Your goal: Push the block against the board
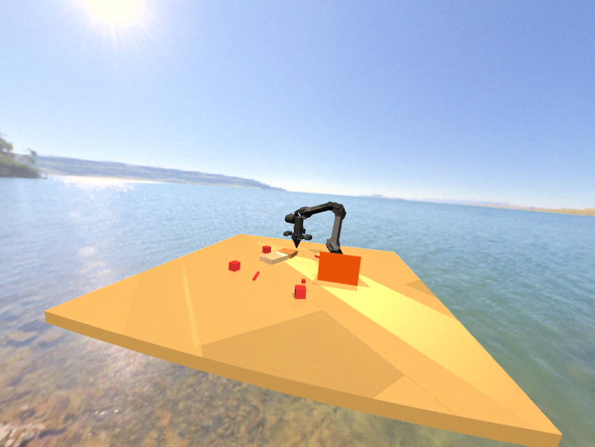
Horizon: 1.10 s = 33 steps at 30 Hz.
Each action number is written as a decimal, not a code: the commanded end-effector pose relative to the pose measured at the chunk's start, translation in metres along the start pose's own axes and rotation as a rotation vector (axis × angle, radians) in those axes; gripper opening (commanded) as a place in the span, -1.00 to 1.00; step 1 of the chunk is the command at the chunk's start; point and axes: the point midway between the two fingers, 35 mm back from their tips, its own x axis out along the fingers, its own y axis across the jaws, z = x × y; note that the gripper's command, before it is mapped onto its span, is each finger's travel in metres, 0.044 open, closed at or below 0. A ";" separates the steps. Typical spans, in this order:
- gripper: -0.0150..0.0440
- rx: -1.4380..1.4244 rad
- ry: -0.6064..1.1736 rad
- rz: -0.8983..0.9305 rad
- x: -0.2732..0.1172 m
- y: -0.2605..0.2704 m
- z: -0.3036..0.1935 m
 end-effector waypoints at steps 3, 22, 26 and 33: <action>-0.49 -0.009 0.005 -0.015 0.029 -0.005 -0.002; -0.49 -0.008 0.010 -0.017 0.030 -0.004 -0.021; -0.49 -0.008 0.011 -0.017 0.030 -0.003 -0.026; -0.49 -0.008 0.012 -0.018 0.030 -0.003 -0.034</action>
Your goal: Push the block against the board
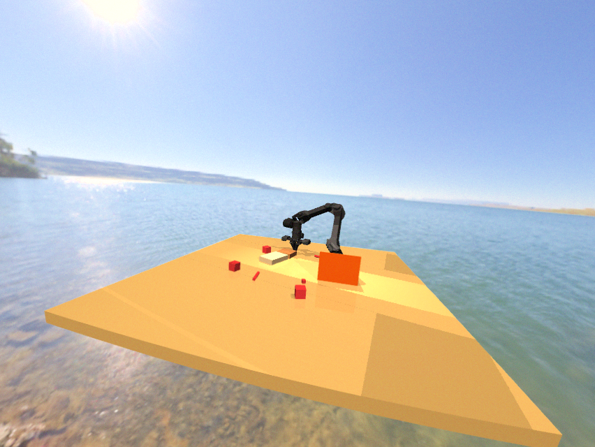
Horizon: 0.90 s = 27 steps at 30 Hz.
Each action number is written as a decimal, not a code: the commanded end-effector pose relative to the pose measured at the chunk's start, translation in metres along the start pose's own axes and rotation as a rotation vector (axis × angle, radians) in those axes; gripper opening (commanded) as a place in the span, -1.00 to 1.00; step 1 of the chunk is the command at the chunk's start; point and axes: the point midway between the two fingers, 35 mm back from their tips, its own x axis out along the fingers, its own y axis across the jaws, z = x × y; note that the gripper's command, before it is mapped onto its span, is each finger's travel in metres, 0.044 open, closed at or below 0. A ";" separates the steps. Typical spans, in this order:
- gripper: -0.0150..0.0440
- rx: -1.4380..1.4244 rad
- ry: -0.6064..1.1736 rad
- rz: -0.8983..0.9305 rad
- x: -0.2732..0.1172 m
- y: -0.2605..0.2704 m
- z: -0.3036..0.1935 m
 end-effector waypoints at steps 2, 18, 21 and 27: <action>-0.49 -0.004 0.011 -0.007 0.003 -0.001 -0.011; -0.49 -0.004 0.014 -0.008 0.003 0.002 -0.029; -0.49 -0.004 0.014 -0.008 0.003 0.002 -0.033; -0.49 -0.004 0.015 -0.008 0.003 0.004 -0.040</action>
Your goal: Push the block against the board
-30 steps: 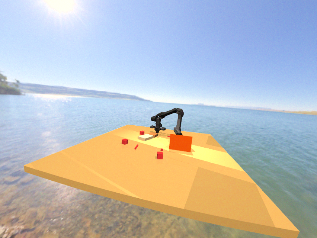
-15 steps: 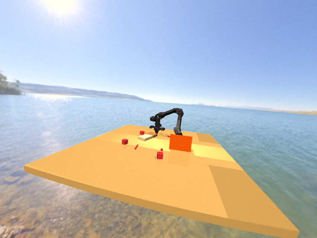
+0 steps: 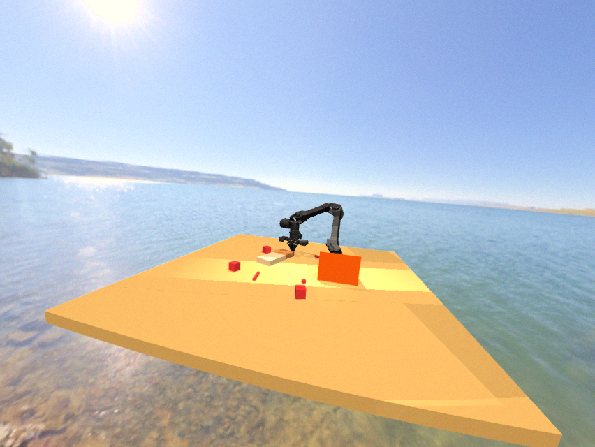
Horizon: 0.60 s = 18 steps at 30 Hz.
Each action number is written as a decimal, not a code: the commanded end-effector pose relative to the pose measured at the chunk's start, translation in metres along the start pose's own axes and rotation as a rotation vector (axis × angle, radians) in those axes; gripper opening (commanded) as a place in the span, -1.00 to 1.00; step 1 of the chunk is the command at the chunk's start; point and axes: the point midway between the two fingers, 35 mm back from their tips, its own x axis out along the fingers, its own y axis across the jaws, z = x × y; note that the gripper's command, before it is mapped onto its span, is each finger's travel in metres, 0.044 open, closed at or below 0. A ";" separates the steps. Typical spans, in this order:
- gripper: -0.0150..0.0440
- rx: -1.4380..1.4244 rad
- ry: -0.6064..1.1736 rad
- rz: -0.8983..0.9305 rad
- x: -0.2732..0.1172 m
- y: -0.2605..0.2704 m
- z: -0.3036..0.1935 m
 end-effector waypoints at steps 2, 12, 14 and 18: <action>-0.49 -0.011 0.012 -0.012 0.004 0.000 -0.012; -0.49 -0.011 0.013 -0.012 0.004 0.001 -0.019; -0.49 -0.011 0.013 -0.012 0.004 0.001 -0.017; -0.49 -0.011 0.012 -0.012 0.004 0.002 -0.010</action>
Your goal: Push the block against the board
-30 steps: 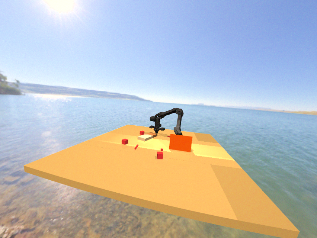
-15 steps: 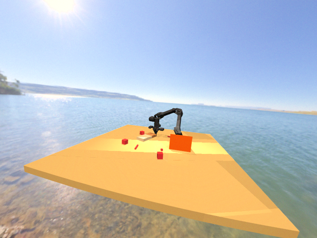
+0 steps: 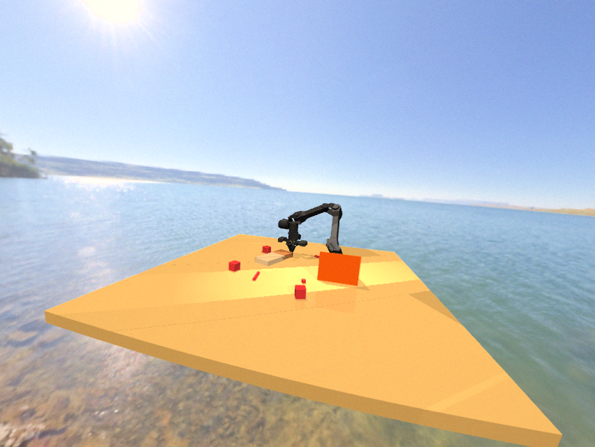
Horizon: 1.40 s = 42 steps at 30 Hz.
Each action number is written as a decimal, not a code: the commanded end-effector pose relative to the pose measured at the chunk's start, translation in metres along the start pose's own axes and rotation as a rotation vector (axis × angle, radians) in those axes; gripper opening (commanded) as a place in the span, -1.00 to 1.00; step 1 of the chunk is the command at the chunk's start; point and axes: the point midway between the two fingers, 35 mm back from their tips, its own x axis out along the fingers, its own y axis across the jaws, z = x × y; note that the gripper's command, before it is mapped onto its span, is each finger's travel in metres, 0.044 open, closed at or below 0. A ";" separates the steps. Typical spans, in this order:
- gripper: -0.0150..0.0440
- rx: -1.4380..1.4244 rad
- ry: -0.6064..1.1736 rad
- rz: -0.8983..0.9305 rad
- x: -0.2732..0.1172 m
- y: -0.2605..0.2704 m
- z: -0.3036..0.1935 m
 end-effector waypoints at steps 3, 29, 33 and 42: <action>-0.49 -0.009 0.010 -0.005 0.002 0.001 0.006; -0.49 -0.004 -0.003 -0.002 -0.001 0.001 0.042; -0.49 -0.009 0.004 -0.003 -0.045 0.002 0.042; -0.49 -0.099 0.010 0.013 -0.052 0.012 0.038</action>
